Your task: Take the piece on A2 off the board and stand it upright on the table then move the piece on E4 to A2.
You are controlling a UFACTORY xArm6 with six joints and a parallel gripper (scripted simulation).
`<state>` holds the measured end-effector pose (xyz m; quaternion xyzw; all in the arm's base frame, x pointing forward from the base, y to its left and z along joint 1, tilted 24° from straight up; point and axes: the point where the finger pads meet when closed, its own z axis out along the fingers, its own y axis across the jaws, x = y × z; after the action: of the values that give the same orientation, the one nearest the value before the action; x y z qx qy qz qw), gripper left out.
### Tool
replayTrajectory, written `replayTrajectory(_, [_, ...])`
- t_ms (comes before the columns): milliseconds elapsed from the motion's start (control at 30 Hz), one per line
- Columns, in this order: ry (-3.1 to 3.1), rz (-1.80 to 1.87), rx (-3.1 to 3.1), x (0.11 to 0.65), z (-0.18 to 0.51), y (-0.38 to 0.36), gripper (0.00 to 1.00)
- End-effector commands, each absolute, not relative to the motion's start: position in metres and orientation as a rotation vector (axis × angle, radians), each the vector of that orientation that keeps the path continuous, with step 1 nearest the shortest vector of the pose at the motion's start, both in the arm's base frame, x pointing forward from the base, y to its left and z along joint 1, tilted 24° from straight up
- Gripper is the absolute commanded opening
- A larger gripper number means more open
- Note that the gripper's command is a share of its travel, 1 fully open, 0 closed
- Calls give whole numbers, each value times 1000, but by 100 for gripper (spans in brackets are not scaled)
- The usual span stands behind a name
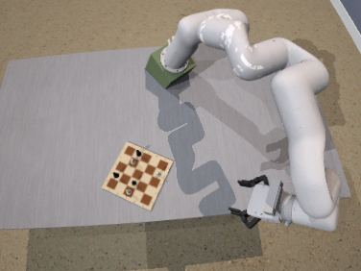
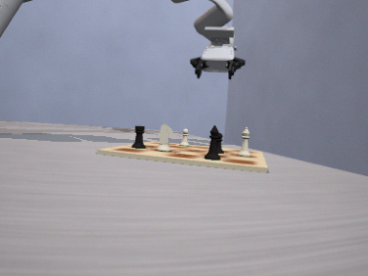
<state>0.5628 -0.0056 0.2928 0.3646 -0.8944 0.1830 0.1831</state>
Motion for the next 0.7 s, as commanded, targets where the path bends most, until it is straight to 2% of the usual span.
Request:
replayTrajectory(0, [-2524,517,1029,560,300,-7,100])
replayTrajectory(167, [-2528,489,1051,561,294,-10,100])
replayTrajectory(400, [-2570,209,1246,550,259,-41,100])
replayTrajectory(667, [-2618,68,1334,541,242,-57,100])
